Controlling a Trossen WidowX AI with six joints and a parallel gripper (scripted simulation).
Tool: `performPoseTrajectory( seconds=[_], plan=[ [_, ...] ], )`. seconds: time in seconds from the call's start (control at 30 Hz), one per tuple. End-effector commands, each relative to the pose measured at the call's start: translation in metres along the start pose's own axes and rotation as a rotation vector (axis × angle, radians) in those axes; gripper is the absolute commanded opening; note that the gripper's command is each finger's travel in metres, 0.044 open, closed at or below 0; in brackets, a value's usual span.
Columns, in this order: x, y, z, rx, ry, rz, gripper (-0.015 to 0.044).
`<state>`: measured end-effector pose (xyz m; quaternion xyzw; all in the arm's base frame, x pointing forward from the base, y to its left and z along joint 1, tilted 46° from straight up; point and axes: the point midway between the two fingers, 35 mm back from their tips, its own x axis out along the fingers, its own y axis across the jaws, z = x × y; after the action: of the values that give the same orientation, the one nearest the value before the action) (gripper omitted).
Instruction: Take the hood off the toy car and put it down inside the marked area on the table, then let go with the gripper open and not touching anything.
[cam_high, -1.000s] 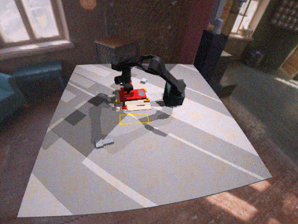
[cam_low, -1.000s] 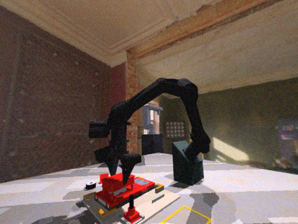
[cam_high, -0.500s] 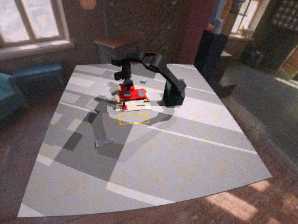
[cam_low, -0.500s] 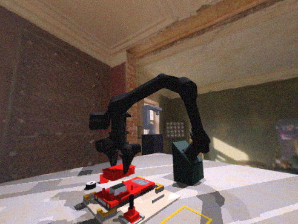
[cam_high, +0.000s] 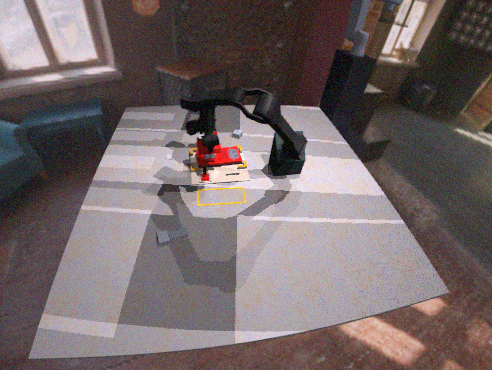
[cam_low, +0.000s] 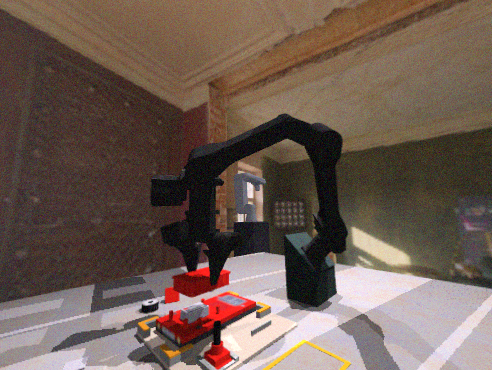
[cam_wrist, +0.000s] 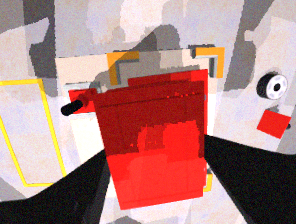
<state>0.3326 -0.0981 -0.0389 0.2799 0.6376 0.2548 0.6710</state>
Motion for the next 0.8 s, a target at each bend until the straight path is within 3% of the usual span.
performPoseTrajectory(
  seconds=[0.0,0.77],
  plan=[
    [-0.004,0.018,0.003,0.007,-0.008,-0.002,0.0],
    [-0.008,0.128,-0.001,0.004,-0.01,-0.002,0.0]
  ],
)
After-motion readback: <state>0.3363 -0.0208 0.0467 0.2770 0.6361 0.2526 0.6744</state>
